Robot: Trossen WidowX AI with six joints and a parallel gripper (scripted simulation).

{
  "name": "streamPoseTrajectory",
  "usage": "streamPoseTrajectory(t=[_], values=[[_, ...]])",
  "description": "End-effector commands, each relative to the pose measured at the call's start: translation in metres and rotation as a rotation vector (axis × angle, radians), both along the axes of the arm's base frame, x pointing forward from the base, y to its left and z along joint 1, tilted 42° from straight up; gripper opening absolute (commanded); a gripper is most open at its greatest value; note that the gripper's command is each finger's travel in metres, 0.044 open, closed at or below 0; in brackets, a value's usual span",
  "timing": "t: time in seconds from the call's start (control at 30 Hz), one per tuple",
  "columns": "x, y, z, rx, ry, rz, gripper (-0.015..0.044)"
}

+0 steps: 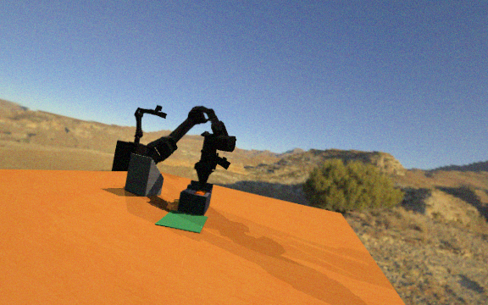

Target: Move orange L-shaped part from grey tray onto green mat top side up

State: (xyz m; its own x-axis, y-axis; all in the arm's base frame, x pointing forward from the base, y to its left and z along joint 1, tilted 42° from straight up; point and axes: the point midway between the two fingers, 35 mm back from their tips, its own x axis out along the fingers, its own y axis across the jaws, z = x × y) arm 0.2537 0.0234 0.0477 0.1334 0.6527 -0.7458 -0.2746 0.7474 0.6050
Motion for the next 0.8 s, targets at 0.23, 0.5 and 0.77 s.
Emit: streamPoseTrajectory(t=[0.23, 0.5, 0.77], values=[[0.001, 0.013, -0.014, 0.006, 0.007, -0.003, 0.018], [0.002, 0.022, -0.024, 0.007, 0.007, -0.003, 0.018], [0.002, 0.023, -0.025, 0.007, 0.007, -0.003, 0.018]])
